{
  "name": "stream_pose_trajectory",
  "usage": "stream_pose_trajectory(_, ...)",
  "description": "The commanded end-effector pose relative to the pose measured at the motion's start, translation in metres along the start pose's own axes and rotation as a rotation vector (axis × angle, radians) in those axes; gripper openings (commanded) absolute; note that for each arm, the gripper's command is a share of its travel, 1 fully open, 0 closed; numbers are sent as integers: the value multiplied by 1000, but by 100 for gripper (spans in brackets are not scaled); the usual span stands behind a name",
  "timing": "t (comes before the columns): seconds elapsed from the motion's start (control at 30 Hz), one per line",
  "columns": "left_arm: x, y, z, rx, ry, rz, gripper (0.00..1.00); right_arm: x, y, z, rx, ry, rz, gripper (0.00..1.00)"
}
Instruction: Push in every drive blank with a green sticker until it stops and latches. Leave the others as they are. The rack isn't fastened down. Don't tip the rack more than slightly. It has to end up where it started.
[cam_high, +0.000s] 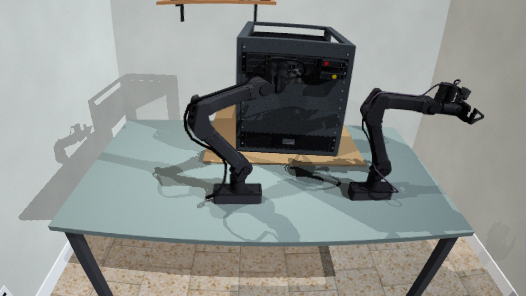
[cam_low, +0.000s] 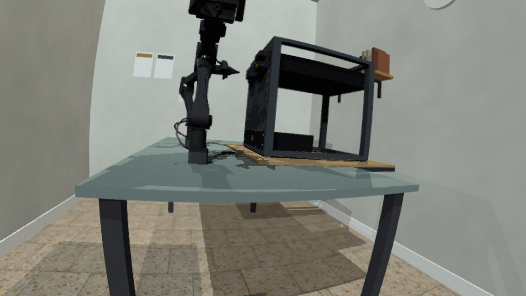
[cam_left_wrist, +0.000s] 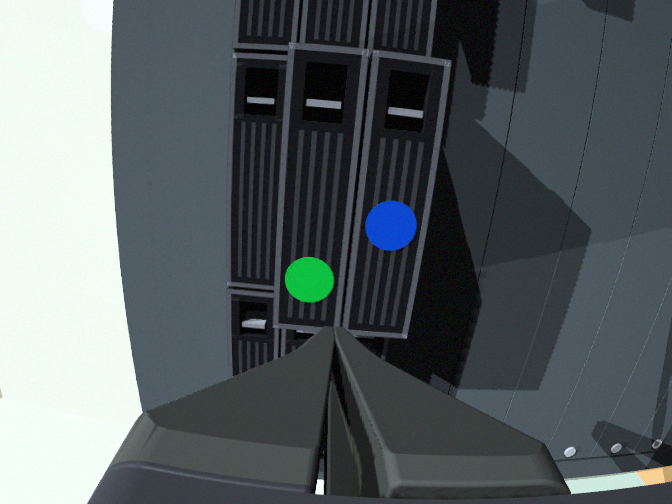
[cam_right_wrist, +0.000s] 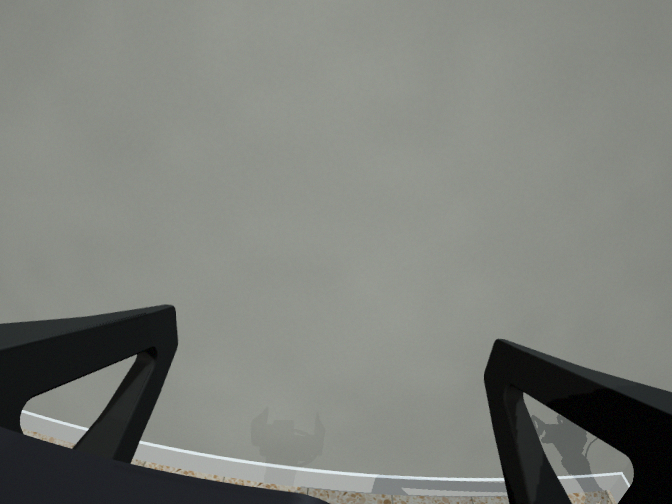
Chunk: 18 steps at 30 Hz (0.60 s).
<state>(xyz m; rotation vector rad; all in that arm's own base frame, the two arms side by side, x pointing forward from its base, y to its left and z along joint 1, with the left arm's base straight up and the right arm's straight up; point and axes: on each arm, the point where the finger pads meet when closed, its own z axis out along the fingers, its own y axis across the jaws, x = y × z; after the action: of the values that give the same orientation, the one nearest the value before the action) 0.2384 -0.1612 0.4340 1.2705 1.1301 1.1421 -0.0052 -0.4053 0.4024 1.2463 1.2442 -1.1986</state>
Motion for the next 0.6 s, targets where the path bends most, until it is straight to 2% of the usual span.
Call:
stream_pose_trajectory(0.0,8,10,-5,-20,-7,-48,0,-13,3,-8,-1,-46,7,100)
stream_pose_trajectory(0.23,7,17,-8,-25,-4,-59,0,-13,3,-8,-1,-46,7,100)
stream_pose_trajectory(0.27,-3,12,-5,-11,-3,-32,0,-13,3,-8,-1,-46,7,100)
stream_pose_trajectory(0.37,-7,12,-7,-9,-3,-28,0,-13,3,-8,-1,-46,7,100)
stream_pose_trajectory(0.57,-28,22,-25,-7,-3,-25,0,-13,3,-8,-1,-46,7,100)
